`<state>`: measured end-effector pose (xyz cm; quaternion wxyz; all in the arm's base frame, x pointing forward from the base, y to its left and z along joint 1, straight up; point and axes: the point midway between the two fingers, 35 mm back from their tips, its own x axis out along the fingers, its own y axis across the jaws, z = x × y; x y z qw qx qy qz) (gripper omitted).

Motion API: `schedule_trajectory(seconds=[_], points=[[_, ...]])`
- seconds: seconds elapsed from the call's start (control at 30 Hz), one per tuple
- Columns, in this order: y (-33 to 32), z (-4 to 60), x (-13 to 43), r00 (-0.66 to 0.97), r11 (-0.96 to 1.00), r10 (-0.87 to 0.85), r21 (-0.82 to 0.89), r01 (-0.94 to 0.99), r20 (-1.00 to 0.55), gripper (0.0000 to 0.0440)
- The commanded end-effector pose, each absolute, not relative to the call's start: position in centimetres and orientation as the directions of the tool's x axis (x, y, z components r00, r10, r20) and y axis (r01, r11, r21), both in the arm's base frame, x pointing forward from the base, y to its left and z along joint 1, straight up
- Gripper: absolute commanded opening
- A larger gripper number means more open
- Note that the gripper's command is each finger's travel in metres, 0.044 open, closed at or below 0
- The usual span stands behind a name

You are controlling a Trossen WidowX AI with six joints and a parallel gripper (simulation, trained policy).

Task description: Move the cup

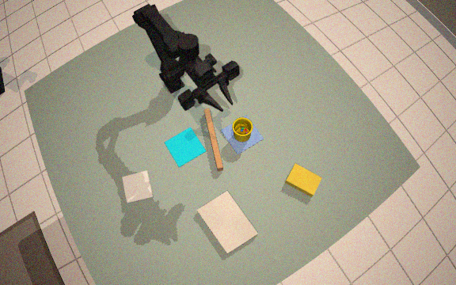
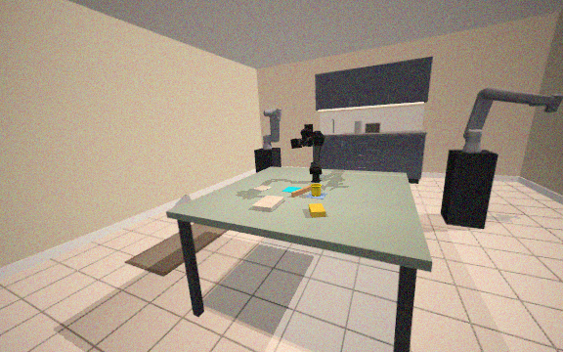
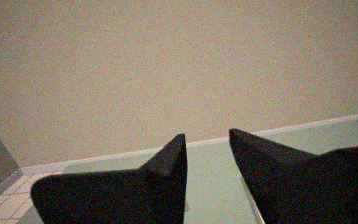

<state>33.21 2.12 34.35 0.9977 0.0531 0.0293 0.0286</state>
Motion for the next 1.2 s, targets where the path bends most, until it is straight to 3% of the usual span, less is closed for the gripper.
schedule_trajectory(seconds=[0.0,1.17], points=[[2.5,34.5,33.6,0.994,0.988,0.070,0.142,-0.057,-0.084,0.0146],[6.6,34.5,36.3,0.886,0.854,0.168,0.512,0.088,-0.433,0.0176]])
